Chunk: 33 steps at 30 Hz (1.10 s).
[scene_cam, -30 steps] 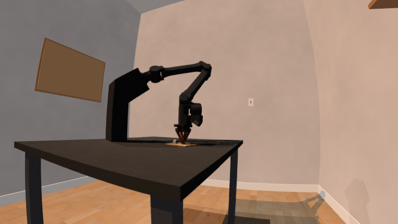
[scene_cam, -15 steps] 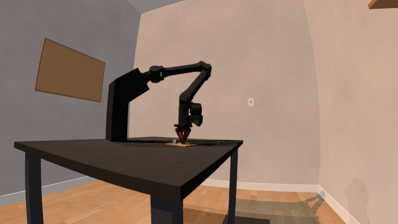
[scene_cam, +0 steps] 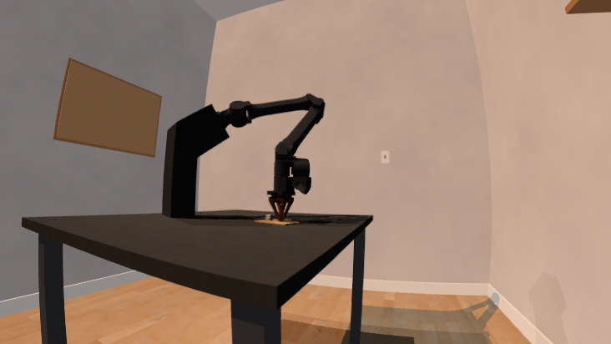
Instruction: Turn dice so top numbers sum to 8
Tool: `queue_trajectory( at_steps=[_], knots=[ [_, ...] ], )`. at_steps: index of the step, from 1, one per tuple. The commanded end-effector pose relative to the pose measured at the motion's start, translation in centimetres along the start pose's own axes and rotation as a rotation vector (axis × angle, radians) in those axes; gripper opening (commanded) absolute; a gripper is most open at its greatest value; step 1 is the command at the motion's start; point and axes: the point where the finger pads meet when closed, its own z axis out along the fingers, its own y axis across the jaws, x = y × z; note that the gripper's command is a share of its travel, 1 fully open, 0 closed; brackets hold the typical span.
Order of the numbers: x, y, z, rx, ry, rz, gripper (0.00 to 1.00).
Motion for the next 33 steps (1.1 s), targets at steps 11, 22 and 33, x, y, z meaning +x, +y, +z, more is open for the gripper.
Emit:
queue_trajectory(
  at_steps=[11,22,33],
  knots=[
    [0.2,0.7,0.7,-0.008,0.005,-0.012,0.34],
    [0.0,-0.2,-2.5,0.007,-0.007,0.004,0.34],
    [0.0,-0.1,-7.1,0.005,-0.010,0.001,0.34]
  ],
)
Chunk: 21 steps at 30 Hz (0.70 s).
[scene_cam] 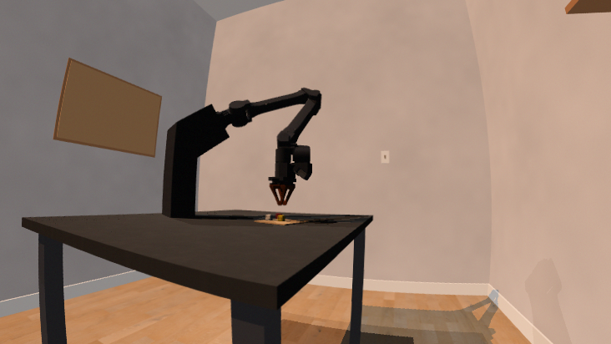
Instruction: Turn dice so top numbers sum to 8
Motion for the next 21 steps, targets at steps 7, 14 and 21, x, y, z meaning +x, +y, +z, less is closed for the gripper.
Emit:
queue_trajectory(
  at_steps=[7,14,21],
  knots=[
    [-0.1,-0.8,-4.6,0.015,-0.018,-0.003,0.34],
    [0.9,-1.0,-3.8,0.016,0.011,0.000,0.34],
    [-0.1,-0.4,-4.1,0.009,-0.009,-0.015,1.00]
  ],
)
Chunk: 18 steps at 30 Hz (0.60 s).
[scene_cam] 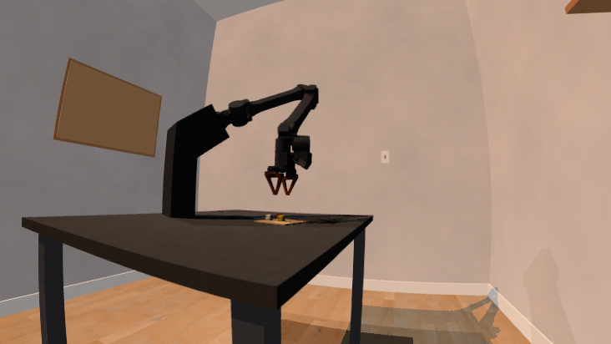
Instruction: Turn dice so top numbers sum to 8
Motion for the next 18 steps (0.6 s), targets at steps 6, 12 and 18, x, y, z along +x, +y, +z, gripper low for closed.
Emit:
queue_trajectory(
  at_steps=[6,12,18],
  knots=[
    [-0.1,0.1,-0.4,0.000,-0.006,-0.006,1.00],
    [-0.1,0.1,-0.4,0.000,-0.007,-0.006,1.00],
    [1.6,3.4,0.4,0.002,-0.002,0.061,1.00]
  ],
)
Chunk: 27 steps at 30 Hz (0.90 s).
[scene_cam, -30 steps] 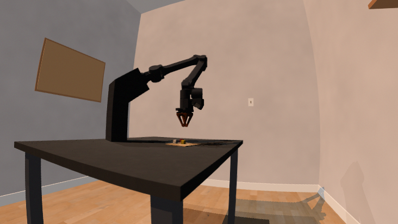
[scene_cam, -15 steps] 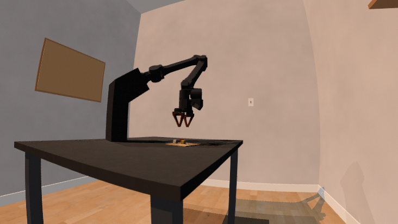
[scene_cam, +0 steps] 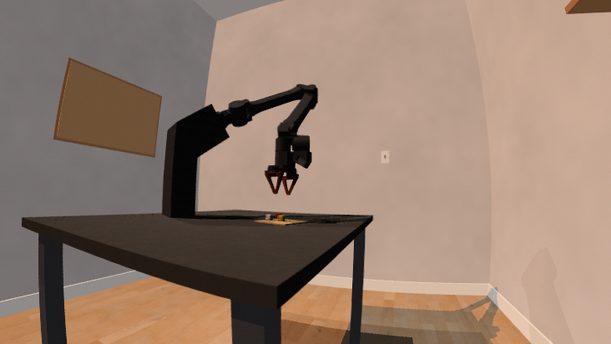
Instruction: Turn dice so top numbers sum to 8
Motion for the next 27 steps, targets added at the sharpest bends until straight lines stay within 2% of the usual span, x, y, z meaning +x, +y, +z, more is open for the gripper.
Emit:
queue_trajectory(
  at_steps=[1,2,4,8,12,13,14,22,27],
  knots=[
    [2.5,4.4,0.7,-0.017,0.018,0.076,1.00],
    [3.5,5.8,0.9,-0.015,0.020,0.118,1.00],
    [3.5,5.8,0.9,-0.015,0.020,0.118,1.00],
    [7.2,10.5,1.0,-0.021,0.019,0.273,1.00],
    [8.4,11.8,0.9,-0.027,0.018,0.321,1.00],
    [9.1,10.8,1.4,-0.006,0.036,0.337,1.00],
    [8.4,9.9,1.0,0.005,0.017,0.359,0.34],
    [7.7,11.3,1.0,-0.019,0.013,0.337,0.34],
    [7.8,11.3,1.1,-0.018,0.014,0.338,0.34]
  ],
)
